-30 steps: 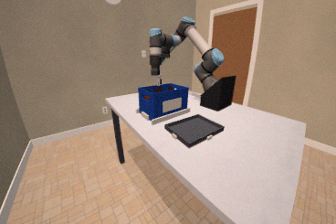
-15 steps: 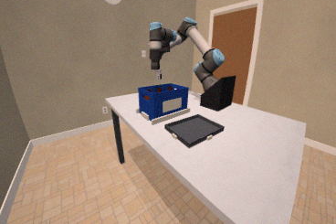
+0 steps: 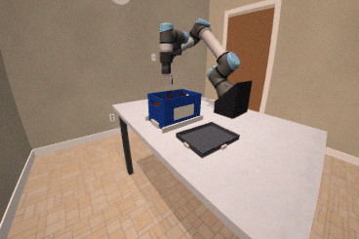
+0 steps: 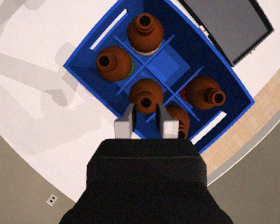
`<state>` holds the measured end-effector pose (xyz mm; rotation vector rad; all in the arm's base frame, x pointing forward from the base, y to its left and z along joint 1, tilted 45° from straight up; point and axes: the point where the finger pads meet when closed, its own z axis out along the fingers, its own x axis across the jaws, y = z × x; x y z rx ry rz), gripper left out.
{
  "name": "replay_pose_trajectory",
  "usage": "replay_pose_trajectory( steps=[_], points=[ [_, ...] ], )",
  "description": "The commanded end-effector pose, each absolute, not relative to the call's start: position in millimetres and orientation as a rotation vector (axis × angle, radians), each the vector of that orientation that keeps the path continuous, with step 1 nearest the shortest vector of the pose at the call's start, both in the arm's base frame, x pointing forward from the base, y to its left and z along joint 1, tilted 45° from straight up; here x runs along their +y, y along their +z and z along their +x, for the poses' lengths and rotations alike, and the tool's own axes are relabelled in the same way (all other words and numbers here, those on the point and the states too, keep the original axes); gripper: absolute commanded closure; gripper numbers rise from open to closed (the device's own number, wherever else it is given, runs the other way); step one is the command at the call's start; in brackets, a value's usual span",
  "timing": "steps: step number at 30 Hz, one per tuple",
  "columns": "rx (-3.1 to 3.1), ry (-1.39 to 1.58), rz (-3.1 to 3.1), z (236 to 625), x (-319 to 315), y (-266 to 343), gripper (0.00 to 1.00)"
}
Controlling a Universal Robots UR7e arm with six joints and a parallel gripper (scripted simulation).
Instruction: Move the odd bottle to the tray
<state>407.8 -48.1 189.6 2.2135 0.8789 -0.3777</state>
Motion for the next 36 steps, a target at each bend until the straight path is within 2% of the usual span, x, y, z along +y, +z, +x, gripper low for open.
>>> replay_pose_trajectory(
  steps=[1, 25, 30, 36],
  points=[
    [0.877, -0.374, 2.212, 409.1, -47.7, 191.2, 1.0],
    [0.879, -0.375, 2.212, 409.2, -46.5, 189.9, 1.0],
    [0.883, -0.379, 2.214, 408.5, -2.6, 143.2, 1.0],
    [0.88, -0.374, 2.213, 409.0, 14.6, 128.2, 1.0]
  ],
)
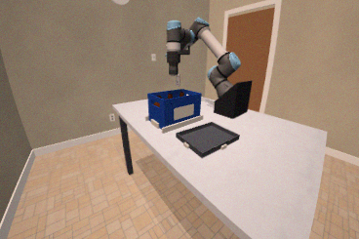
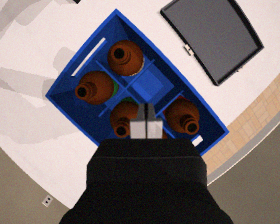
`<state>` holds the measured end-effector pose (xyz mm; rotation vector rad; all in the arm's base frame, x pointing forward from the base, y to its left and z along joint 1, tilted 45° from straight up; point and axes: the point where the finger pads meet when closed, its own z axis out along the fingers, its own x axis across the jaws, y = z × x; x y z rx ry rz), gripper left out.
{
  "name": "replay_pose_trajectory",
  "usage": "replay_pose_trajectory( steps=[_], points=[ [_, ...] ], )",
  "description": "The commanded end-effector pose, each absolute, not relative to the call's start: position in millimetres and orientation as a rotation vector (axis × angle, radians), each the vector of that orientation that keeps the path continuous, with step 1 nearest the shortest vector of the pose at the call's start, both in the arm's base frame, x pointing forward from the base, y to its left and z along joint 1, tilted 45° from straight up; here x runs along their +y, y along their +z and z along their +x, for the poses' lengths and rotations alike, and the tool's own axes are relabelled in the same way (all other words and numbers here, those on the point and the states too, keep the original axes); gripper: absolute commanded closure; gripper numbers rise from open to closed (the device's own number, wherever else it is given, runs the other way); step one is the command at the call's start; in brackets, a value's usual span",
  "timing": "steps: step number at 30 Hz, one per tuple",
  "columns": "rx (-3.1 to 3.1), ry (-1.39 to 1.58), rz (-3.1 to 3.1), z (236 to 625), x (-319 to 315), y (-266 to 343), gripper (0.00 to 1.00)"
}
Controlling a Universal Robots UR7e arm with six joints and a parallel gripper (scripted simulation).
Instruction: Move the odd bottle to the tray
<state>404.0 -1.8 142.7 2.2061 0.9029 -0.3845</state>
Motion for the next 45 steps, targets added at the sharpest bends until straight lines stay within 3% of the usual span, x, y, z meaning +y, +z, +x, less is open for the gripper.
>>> replay_pose_trajectory(
  steps=[1, 7, 8, 45],
  points=[
    [0.879, -0.374, 2.213, 408.9, 15.3, 127.6, 1.0],
    [0.879, -0.374, 2.213, 408.9, 15.3, 127.6, 1.0],
    [0.877, -0.373, 2.213, 409.0, 14.6, 128.2, 0.0],
    [0.877, -0.374, 2.213, 408.2, 14.1, 127.9, 0.0]
  ],
)
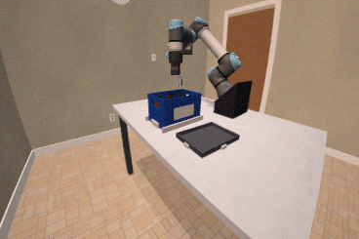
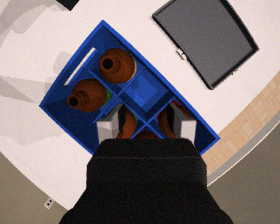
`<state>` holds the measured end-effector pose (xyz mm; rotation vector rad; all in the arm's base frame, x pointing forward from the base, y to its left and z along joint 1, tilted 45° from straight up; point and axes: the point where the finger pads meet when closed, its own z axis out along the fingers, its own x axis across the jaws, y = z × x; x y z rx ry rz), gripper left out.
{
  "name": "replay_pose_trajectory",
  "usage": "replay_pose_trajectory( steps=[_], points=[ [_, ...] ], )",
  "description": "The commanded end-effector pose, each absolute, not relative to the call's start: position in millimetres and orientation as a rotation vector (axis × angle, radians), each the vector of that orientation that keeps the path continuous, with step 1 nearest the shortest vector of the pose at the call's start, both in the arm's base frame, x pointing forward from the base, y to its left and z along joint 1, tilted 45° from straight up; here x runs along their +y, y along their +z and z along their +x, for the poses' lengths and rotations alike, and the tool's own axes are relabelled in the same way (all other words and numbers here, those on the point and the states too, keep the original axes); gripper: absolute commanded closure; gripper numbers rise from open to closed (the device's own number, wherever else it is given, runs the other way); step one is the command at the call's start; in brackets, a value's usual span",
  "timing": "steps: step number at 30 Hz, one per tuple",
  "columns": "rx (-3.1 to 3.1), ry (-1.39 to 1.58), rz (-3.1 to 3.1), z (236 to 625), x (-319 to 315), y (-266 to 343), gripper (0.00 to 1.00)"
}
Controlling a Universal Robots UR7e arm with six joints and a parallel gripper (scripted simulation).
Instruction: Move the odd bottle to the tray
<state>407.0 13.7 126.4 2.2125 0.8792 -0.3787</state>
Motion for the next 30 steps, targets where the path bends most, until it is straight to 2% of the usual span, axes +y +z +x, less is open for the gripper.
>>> replay_pose_trajectory(
  steps=[1, 30],
  points=[
    [0.877, -0.374, 2.213, 408.2, 13.9, 127.8, 0.0],
    [0.879, -0.382, 2.212, 406.3, -2.9, 110.0, 0.0]
  ],
)
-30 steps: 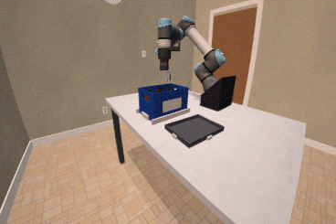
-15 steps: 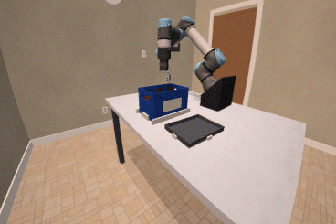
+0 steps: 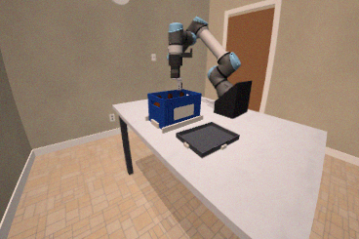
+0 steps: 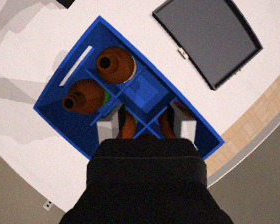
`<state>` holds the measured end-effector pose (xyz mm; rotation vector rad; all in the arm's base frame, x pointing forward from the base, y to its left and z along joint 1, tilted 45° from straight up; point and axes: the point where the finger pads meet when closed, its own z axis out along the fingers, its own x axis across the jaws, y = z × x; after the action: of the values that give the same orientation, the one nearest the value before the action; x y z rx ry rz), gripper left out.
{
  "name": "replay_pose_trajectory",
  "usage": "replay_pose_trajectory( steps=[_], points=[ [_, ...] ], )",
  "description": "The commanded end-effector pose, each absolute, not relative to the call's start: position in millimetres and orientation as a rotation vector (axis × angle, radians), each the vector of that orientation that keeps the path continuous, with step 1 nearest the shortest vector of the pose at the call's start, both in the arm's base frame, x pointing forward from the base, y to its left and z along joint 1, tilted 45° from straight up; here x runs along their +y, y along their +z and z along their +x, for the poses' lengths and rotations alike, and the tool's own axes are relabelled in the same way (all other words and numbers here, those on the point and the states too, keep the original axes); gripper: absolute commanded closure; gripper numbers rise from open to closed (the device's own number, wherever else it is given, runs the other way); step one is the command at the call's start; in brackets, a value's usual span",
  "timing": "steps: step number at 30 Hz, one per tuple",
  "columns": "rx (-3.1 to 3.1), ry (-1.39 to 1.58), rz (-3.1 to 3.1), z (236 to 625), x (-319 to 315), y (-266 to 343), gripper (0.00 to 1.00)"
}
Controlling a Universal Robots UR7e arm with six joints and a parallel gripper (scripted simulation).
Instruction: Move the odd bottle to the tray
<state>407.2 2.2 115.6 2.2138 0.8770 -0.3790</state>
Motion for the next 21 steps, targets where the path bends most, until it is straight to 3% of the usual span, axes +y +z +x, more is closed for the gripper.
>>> replay_pose_trajectory(
  steps=[1, 21],
  points=[
    [0.879, -0.382, 2.212, 406.3, -3.9, 109.0, 0.0],
    [0.879, -0.382, 2.213, 406.2, -16.8, 96.2, 0.0]
  ],
)
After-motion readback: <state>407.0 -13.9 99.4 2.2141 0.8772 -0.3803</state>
